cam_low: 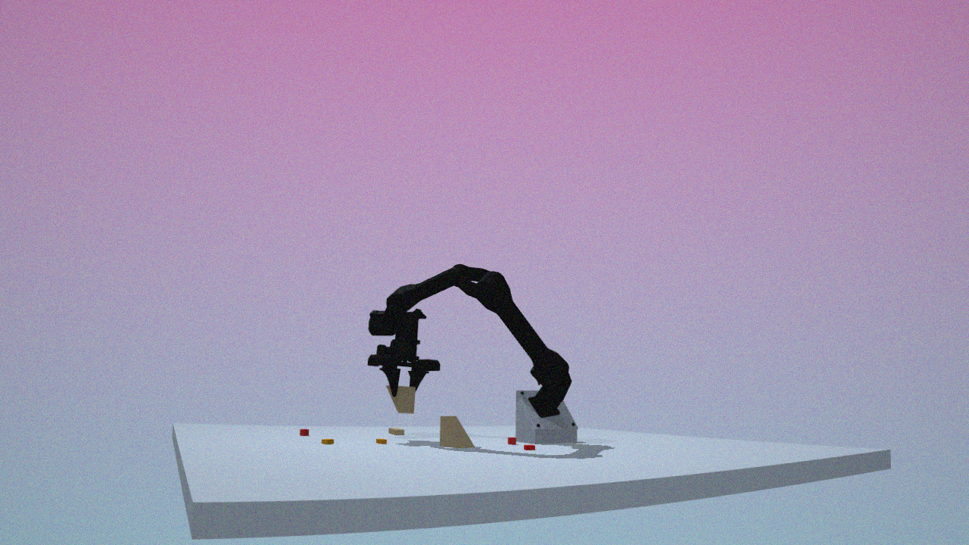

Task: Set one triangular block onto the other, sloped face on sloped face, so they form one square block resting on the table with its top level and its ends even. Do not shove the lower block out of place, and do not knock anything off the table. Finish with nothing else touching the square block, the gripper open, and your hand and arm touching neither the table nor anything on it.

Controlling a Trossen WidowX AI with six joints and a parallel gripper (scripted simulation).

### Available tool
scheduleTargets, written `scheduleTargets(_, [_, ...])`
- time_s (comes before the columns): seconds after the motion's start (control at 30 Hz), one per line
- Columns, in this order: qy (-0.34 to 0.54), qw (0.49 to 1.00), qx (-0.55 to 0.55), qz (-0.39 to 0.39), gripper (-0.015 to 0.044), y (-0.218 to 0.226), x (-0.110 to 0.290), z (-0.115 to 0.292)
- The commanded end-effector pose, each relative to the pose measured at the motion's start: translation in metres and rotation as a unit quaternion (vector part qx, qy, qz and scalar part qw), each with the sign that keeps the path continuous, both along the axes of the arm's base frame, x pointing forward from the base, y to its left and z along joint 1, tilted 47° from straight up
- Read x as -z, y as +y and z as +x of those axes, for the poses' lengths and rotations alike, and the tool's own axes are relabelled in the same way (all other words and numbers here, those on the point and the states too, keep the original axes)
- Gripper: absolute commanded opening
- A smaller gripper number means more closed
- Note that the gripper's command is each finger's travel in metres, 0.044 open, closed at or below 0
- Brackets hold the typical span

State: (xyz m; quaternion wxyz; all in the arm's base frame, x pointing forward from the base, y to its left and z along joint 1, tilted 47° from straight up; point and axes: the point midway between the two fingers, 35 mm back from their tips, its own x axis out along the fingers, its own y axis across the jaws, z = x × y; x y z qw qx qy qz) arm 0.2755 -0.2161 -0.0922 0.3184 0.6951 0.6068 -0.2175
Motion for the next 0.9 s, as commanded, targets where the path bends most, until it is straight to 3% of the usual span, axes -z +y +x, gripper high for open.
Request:
scheduleTargets(0.0, [-0.010,0.999,-0.031,-0.008,0.0000,-0.001,-0.001,0.000])
scheduleTargets(0.2, [-0.010,0.999,-0.032,-0.008,0.0000,0.000,-0.004,0.001])
scheduleTargets(0.87, [-0.018,0.998,-0.052,-0.022,0.0000,0.039,-0.090,0.014])
